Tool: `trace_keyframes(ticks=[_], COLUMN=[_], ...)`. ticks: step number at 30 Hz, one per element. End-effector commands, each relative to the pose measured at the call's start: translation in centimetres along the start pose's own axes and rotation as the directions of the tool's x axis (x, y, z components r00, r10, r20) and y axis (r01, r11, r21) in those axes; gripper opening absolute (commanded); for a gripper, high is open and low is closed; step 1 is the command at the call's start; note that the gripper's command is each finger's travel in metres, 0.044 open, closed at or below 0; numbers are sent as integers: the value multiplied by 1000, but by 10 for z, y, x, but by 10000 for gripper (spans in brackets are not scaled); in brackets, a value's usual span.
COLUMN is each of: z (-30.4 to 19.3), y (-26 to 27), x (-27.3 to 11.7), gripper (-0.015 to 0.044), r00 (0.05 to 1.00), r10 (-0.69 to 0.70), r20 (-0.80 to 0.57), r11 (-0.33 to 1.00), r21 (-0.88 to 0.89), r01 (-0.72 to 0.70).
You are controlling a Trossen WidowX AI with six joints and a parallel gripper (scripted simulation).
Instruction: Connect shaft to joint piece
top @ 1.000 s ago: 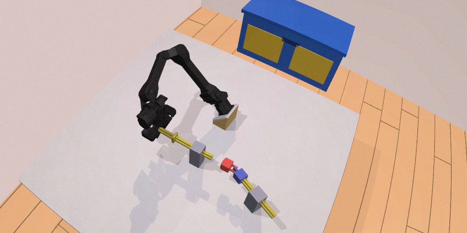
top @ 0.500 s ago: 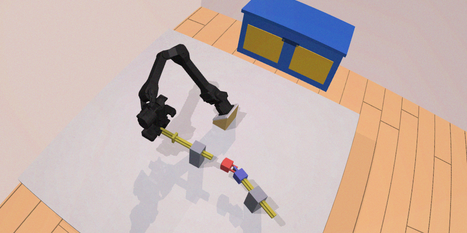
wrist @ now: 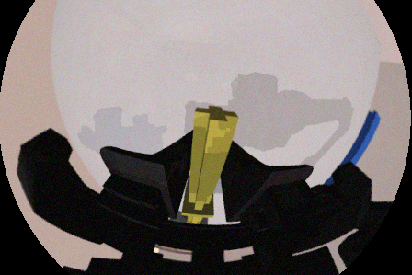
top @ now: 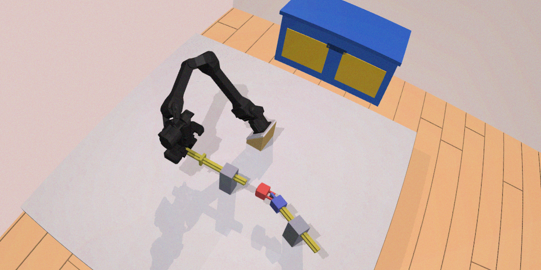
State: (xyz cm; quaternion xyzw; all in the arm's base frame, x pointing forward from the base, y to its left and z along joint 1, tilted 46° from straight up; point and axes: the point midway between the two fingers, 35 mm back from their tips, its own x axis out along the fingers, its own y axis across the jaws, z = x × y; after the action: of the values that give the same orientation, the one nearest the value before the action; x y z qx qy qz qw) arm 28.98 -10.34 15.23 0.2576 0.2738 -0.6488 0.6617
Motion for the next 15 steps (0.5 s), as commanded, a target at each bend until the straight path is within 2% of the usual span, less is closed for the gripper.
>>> trace_keyframes(ticks=[1,2,15], z=[0,0,-13], y=[0,0,0], x=[0,0,1], gripper=[20,0,0], r00=[1000,1000,1000], r10=[0,0,-7], r20=[0,0,1], r11=[1000,1000,1000], r21=[0,0,-2], r01=[0,0,7])
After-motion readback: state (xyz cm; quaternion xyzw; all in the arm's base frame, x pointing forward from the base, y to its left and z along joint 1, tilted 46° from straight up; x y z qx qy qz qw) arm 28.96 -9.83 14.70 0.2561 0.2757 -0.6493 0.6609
